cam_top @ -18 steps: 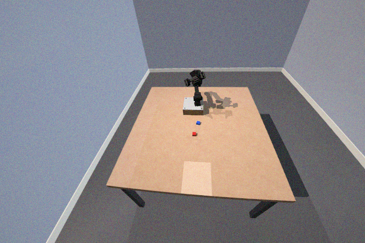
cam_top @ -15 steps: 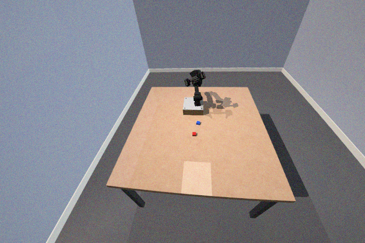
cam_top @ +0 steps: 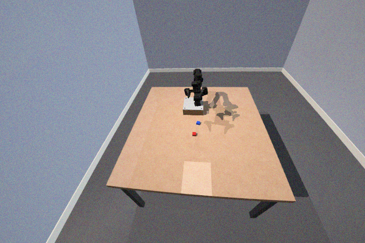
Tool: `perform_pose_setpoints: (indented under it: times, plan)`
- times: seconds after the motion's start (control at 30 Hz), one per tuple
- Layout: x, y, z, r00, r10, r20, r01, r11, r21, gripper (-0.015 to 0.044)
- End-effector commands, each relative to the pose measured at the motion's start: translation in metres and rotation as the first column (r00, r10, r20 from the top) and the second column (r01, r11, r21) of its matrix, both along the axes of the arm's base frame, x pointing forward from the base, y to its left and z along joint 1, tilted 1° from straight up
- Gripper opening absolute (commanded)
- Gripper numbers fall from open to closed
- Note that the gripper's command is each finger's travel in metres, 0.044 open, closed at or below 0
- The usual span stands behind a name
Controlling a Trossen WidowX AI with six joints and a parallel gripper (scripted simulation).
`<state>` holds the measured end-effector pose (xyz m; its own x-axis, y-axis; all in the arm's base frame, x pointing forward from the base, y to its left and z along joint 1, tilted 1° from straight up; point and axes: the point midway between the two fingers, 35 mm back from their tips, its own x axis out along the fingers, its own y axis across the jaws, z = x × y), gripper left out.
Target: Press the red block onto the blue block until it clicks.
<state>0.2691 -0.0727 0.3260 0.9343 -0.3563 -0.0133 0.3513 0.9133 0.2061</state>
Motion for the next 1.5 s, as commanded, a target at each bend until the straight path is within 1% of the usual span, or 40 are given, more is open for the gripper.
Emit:
perform_pose_setpoints:
  times: [0.0, 0.1, 0.2, 0.4, 0.5, 0.6, 0.73, 0.8, 0.97, 1.07, 1.1, 1.23, 1.33, 1.47]
  plan:
    - [0.030, -0.005, -0.033, 0.975, 0.020, -0.222, -0.021, 1.000, -0.002, 0.0440]
    - [0.050, -0.009, -0.063, 0.917, 0.041, -0.396, -0.040, 0.999, 0.011, 0.0440]
    - [0.066, -0.013, -0.096, 0.829, 0.070, -0.555, -0.061, 0.998, 0.036, 0.0440]
    - [0.084, -0.020, -0.164, 0.578, 0.152, -0.802, -0.089, 0.988, 0.123, 0.0440]
    - [0.087, -0.021, -0.199, 0.435, 0.198, -0.878, -0.095, 0.980, 0.174, 0.0440]
    - [0.086, -0.019, -0.230, 0.287, 0.253, -0.924, -0.088, 0.967, 0.238, 0.0440]
    - [0.081, -0.014, -0.268, 0.089, 0.332, -0.939, -0.056, 0.943, 0.328, 0.0440]
    - [0.078, -0.013, -0.279, 0.027, 0.356, -0.934, -0.040, 0.934, 0.355, 0.0440]
    - [0.077, -0.013, -0.283, 0.020, 0.360, -0.933, -0.038, 0.933, 0.359, 0.0440]
    - [0.077, -0.015, -0.313, 0.019, 0.359, -0.933, -0.038, 0.933, 0.359, 0.0440]
    - [0.077, -0.015, -0.316, 0.019, 0.359, -0.933, -0.038, 0.933, 0.359, 0.0440]
    - [0.077, -0.015, -0.316, 0.019, 0.359, -0.933, -0.038, 0.933, 0.359, 0.0440]
    - [0.075, -0.016, -0.329, 0.019, 0.359, -0.933, -0.038, 0.933, 0.358, 0.0440]
    - [0.075, -0.016, -0.331, 0.019, 0.359, -0.933, -0.038, 0.933, 0.358, 0.0440]
